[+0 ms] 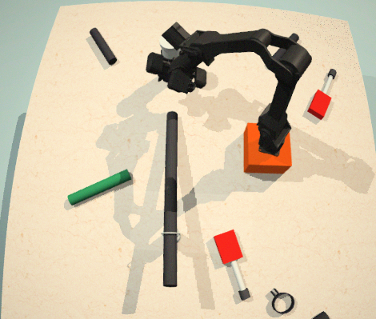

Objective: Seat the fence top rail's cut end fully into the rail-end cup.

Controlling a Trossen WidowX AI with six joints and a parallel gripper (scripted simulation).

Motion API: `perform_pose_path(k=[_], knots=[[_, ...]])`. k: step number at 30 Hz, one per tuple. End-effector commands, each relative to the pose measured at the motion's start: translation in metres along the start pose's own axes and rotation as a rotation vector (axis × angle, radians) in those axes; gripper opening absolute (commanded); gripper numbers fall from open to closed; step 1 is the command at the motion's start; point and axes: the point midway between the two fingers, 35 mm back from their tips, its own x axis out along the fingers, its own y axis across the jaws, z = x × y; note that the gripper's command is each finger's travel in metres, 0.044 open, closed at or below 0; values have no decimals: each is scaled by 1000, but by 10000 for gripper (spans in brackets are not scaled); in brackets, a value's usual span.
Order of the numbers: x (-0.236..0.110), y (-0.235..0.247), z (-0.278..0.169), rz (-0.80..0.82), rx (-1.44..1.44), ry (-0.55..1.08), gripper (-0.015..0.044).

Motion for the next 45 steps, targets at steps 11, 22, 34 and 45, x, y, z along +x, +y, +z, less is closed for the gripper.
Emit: perform_pose_path(k=[11, 22, 34, 45], knots=[[-3, 6, 0, -1, -61, -37, 0], [-2, 4, 0, 0, -44, -24, 0], [-2, 4, 0, 0, -44, -24, 105], [-12, -2, 11, 0, -47, -28, 394]])
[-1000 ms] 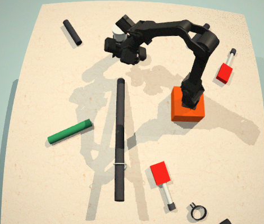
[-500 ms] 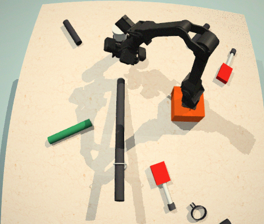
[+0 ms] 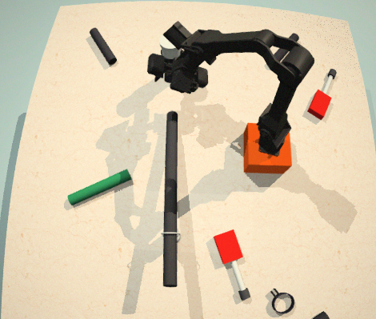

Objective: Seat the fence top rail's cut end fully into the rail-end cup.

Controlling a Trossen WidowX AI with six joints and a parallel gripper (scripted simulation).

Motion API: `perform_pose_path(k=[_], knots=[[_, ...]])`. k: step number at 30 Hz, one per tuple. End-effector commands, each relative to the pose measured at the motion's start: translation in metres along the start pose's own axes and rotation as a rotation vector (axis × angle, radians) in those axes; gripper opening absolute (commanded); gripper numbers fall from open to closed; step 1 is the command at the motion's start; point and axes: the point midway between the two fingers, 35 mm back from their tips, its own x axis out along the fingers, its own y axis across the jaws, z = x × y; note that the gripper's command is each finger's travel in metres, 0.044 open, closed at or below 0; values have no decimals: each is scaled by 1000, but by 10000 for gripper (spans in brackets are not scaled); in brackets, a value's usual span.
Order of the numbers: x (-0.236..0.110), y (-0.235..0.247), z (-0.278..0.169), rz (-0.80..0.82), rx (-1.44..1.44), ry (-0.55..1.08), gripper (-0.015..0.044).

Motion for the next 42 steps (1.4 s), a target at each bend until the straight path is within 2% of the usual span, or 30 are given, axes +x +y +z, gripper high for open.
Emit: perform_pose_path(k=[1, 2, 8, 12, 23, 34, 42], knots=[[-7, -5, 9, 1, -2, 0, 420], [-10, -7, 12, 1, -3, -1, 440], [-28, -16, 32, 0, -7, -7, 440], [-28, -18, 35, -3, 35, -10, 440], [-66, -43, 98, 16, 840, 26, 440], [-115, -47, 153, -37, 1647, 46, 440], [-118, -46, 155, -42, 1695, 45, 440]])
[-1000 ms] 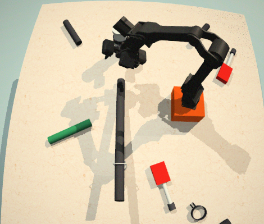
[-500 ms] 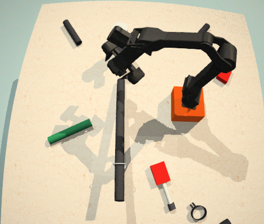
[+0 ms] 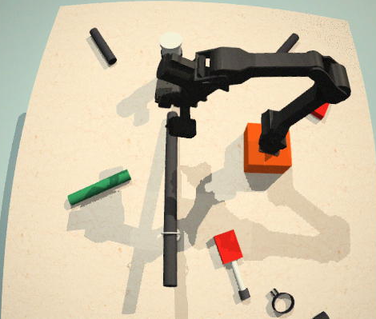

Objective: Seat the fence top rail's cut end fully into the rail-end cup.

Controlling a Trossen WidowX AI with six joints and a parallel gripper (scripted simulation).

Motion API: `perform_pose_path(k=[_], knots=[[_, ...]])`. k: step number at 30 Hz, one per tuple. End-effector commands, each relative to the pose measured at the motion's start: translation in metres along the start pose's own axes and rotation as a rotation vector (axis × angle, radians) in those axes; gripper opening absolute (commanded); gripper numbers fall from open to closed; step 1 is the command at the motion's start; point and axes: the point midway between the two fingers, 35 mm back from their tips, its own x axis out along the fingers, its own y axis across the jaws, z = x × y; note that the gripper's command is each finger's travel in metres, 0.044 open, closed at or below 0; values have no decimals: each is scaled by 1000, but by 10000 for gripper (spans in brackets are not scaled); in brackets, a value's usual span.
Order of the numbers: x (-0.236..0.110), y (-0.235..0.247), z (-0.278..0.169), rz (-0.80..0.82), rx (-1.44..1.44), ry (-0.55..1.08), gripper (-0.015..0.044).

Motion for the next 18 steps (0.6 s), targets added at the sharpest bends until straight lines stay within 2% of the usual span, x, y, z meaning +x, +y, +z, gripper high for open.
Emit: perform_pose_path(k=[1, 9, 14, 18], knots=[[-12, 7, 0, -16, 156, -10, 440], [-7, 9, 0, -12, 243, 20, 440], [17, 19, -2, -29, 632, 160, 440], [39, 29, -6, -104, 992, 286, 440]])
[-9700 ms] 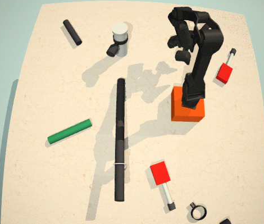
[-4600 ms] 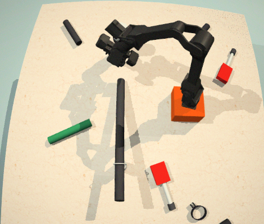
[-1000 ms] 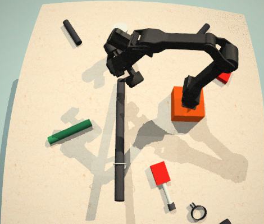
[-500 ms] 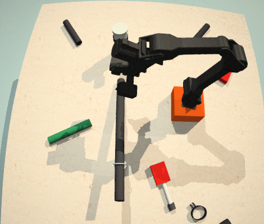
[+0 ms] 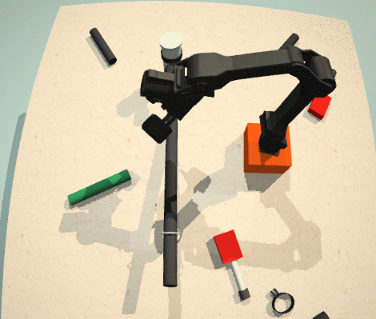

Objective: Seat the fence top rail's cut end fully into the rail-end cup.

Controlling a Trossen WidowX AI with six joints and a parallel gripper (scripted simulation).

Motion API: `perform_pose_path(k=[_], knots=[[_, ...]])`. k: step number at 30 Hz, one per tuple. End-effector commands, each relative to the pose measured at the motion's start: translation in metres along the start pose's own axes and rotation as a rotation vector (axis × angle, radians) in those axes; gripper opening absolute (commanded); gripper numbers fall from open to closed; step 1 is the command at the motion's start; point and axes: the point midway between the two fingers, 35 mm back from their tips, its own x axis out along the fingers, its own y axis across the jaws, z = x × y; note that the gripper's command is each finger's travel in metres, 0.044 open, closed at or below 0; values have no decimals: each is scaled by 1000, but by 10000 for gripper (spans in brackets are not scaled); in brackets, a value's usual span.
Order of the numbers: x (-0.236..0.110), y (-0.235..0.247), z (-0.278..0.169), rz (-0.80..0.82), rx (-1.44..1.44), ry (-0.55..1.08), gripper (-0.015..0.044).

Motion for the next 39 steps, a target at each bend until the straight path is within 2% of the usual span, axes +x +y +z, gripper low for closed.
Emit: perform_pose_path(k=[1, 6, 8, 18, 24, 39], knots=[[24, 9, -8, -92, 394, 113, 440], [52, 15, -19, -256, 829, 180, 440], [56, 16, -21, -283, 888, 184, 440], [56, 16, -21, -283, 888, 184, 440], [88, 10, -30, -283, 888, 184, 440], [107, 7, -36, -283, 888, 184, 440]])
